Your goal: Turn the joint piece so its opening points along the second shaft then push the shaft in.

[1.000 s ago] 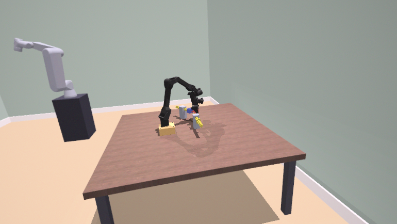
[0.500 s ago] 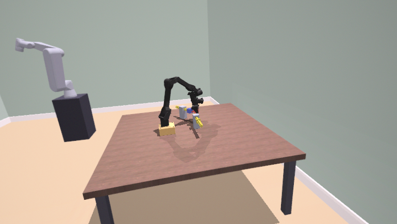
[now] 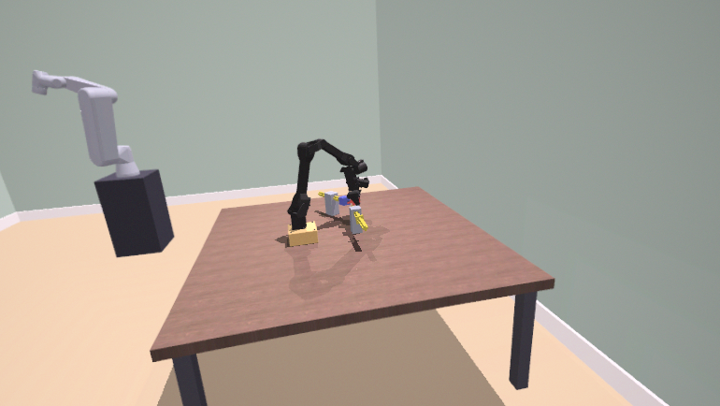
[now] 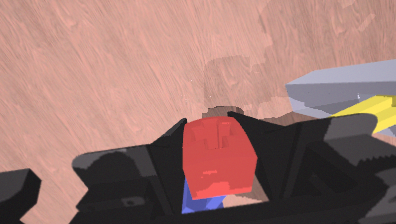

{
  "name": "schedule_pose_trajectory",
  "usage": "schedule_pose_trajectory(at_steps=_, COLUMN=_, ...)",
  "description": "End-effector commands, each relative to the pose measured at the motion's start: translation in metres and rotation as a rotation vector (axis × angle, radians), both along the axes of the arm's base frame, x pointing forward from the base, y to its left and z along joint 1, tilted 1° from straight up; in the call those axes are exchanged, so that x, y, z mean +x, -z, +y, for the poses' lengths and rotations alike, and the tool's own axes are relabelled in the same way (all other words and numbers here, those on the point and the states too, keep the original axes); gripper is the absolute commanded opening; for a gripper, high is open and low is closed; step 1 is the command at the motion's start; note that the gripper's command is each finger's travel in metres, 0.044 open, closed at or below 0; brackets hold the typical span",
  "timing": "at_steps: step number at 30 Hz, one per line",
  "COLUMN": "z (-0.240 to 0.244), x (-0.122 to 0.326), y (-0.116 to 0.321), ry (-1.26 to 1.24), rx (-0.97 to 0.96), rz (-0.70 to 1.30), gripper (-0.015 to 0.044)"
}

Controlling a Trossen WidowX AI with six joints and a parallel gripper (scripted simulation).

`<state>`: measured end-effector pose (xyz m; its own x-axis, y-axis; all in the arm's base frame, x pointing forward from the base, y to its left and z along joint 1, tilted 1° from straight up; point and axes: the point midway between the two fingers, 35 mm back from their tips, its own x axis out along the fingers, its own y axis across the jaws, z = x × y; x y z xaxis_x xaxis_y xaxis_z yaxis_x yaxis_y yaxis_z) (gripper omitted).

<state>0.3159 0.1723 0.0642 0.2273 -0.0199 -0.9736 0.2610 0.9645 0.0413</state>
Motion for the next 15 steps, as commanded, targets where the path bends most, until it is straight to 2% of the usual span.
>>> schedule_pose_trajectory(at_steps=1, z=-0.0004, x=0.0001, y=0.0022, ry=0.000, rx=-0.004, rz=0.004, gripper=0.0182)
schedule_pose_trajectory(at_steps=12, z=-0.0004, x=0.0001, y=0.0022, ry=0.000, rx=-0.004, rz=0.004, gripper=0.0182)
schedule_pose_trajectory(at_steps=13, z=0.0000, x=0.0000, y=0.0000, ry=0.000, rx=0.000, rz=0.000, gripper=0.0156)
schedule_pose_trajectory(at_steps=15, z=0.0000, x=0.0000, y=0.0000, ry=0.000, rx=0.000, rz=0.000, gripper=0.0147)
